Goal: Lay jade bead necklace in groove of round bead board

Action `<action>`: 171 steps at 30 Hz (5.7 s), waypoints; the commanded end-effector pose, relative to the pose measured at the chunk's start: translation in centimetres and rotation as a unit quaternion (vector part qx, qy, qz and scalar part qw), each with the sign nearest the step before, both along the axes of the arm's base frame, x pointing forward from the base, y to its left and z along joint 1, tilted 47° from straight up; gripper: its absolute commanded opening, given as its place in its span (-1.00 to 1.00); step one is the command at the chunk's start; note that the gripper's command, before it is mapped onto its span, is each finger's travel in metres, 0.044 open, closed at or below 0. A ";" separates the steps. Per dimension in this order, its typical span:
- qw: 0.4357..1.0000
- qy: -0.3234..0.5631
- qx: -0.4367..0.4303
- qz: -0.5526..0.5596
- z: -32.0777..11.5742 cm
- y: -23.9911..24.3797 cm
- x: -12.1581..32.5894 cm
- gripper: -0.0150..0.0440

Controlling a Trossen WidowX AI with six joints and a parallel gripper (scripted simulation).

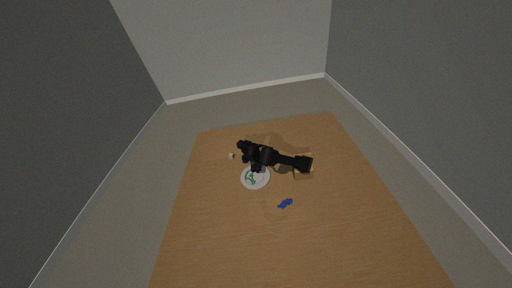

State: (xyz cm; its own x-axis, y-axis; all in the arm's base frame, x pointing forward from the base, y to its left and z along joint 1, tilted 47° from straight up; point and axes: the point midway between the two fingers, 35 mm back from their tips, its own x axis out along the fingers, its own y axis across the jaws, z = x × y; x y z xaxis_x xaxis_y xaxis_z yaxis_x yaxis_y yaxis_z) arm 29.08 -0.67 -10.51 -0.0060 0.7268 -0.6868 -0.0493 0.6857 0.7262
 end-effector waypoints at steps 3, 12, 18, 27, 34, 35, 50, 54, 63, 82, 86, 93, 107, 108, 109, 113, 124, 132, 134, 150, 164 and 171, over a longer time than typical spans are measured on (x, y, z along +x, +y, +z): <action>1.000 -0.002 -0.001 0.002 0.1 -0.1 0.0 1.00; 1.000 -0.002 -0.001 0.002 0.1 -0.1 0.0 1.00; 1.000 -0.002 -0.001 0.002 0.1 -0.1 0.0 1.00; 1.000 -0.002 -0.001 0.002 0.1 -0.1 0.0 1.00; 1.000 -0.005 -0.001 0.004 0.3 -0.2 0.5 0.82; 1.000 -0.008 -0.001 0.007 0.6 -0.3 1.1 0.73; 0.999 -0.033 -0.001 0.030 2.4 0.2 5.3 -0.08; 0.999 -0.038 -0.004 0.031 2.9 -0.2 5.4 -0.08; 0.999 -0.036 -0.003 0.030 1.9 0.8 5.4 -0.08; 0.999 -0.037 -0.002 0.033 1.0 1.9 5.4 -0.44; 0.999 -0.037 -0.002 0.033 1.0 1.9 5.4 -0.49; 0.999 -0.037 -0.002 0.033 1.0 1.9 5.4 -0.49; 0.999 -0.037 -0.002 0.033 1.0 1.9 5.4 -0.49; 0.999 -0.037 -0.002 0.033 1.0 1.9 5.4 -0.49; 0.999 -0.037 -0.002 0.033 1.0 1.9 5.4 -0.49; 0.999 -0.037 -0.002 0.033 1.0 1.9 5.4 -0.49; 0.999 -0.034 0.000 0.030 1.2 1.5 5.3 -0.49; 0.999 -0.033 -0.001 0.030 0.7 0.9 5.6 -0.49; 0.999 -0.033 -0.001 0.030 0.7 0.9 5.6 -0.49; 0.999 -0.037 -0.001 0.032 0.5 1.3 5.7 -0.22; 0.999 -0.034 0.000 0.031 0.5 1.3 5.6 1.00; 0.999 -0.034 0.000 0.031 0.5 1.3 5.6 1.00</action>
